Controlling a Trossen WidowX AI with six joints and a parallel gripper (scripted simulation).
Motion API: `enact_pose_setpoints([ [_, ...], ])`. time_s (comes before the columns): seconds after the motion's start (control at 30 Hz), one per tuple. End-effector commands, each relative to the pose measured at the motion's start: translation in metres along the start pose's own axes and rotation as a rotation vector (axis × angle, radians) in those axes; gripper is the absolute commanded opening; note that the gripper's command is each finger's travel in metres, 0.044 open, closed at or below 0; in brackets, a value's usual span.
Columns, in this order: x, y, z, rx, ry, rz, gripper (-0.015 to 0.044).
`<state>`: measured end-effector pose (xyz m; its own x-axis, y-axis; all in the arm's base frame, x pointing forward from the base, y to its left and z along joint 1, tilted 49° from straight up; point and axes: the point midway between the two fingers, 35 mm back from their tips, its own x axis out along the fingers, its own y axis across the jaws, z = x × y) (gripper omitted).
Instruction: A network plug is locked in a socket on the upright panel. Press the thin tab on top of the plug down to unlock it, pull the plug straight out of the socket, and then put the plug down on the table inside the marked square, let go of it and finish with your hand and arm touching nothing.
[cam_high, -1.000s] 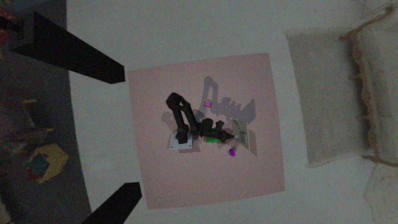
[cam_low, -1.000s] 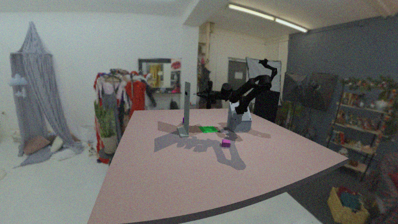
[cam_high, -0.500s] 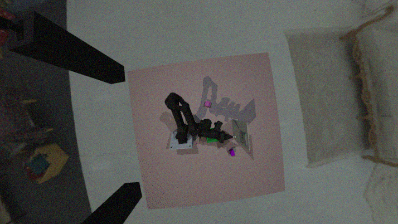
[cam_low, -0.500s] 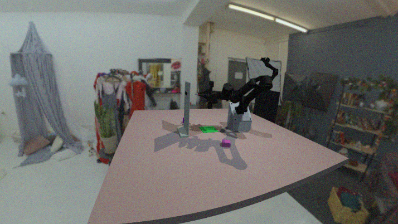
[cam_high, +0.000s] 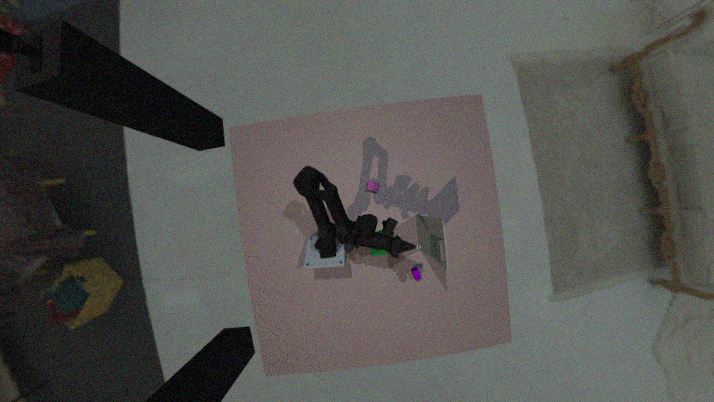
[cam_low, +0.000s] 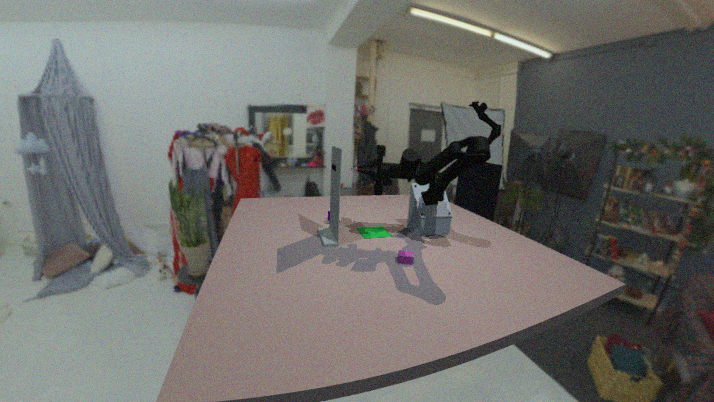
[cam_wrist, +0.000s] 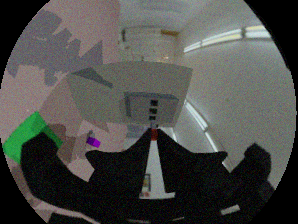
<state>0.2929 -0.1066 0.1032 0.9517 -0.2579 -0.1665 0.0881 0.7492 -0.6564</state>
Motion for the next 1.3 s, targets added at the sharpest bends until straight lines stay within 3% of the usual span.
enact_pose_setpoints([
  [0.0,0.0,-0.006,0.002,-0.003,-0.006,-0.002,0.0],
  [0.97,-0.024,-0.059,0.005,-0.009,-0.009,0.001,0.0],
  [1.27,-0.017,-0.033,-0.006,-0.041,0.002,0.117,0.0],
])
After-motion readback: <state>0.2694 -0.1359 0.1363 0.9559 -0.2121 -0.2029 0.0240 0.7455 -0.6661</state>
